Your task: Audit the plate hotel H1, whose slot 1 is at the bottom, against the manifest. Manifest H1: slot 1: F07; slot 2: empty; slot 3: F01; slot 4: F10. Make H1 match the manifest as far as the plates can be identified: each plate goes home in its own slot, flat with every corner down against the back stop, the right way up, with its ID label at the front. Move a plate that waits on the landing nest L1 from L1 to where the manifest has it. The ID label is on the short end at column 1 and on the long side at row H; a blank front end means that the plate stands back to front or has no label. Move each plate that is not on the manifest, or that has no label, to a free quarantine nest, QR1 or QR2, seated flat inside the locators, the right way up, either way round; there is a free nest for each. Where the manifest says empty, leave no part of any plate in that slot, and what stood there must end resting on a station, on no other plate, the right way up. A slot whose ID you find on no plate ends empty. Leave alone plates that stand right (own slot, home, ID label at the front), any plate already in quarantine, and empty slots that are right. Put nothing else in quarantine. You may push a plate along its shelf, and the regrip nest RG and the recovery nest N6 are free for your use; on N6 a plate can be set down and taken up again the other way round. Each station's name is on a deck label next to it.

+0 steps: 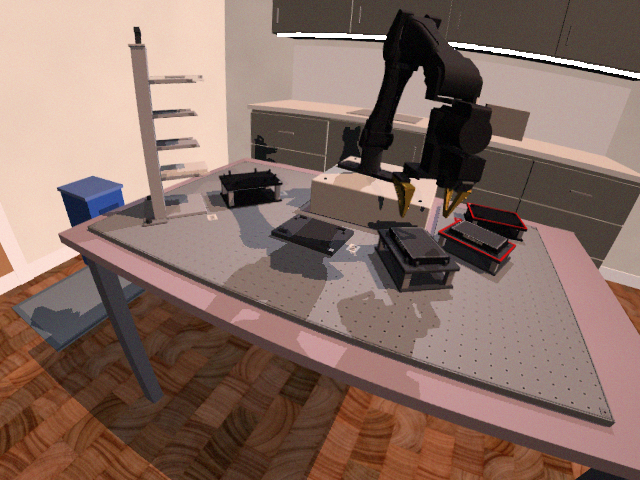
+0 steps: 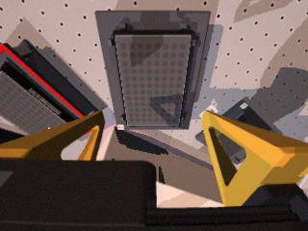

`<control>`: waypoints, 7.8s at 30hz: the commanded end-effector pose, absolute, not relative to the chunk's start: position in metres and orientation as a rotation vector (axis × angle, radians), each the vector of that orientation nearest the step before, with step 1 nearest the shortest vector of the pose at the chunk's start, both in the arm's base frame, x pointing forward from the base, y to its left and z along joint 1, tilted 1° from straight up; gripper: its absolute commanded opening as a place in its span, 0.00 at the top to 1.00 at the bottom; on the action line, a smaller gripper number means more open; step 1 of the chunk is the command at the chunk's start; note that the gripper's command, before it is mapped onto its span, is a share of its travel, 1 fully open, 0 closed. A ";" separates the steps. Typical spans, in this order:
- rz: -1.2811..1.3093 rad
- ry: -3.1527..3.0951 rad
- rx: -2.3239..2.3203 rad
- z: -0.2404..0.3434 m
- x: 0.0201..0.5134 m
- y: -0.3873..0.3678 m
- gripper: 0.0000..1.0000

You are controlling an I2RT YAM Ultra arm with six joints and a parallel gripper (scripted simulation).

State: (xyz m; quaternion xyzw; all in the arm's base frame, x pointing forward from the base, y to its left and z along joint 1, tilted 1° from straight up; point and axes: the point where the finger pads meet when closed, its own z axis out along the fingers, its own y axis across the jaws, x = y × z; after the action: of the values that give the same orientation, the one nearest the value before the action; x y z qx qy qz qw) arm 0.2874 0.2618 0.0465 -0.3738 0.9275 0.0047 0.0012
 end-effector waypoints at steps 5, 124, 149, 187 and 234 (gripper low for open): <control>0.024 2.896 -1.165 0.042 0.290 0.265 0.00; 0.024 2.896 -1.165 0.018 0.290 0.265 0.14; 0.024 2.896 -1.165 0.039 0.290 0.265 0.14; 0.024 2.896 -1.165 0.111 0.289 0.263 0.14; 0.025 3.027 -0.770 0.169 0.314 0.215 0.14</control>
State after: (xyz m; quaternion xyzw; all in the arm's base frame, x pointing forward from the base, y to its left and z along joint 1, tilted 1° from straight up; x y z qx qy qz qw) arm 0.3105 0.2194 0.1631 -0.2678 0.9635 0.0045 -0.0005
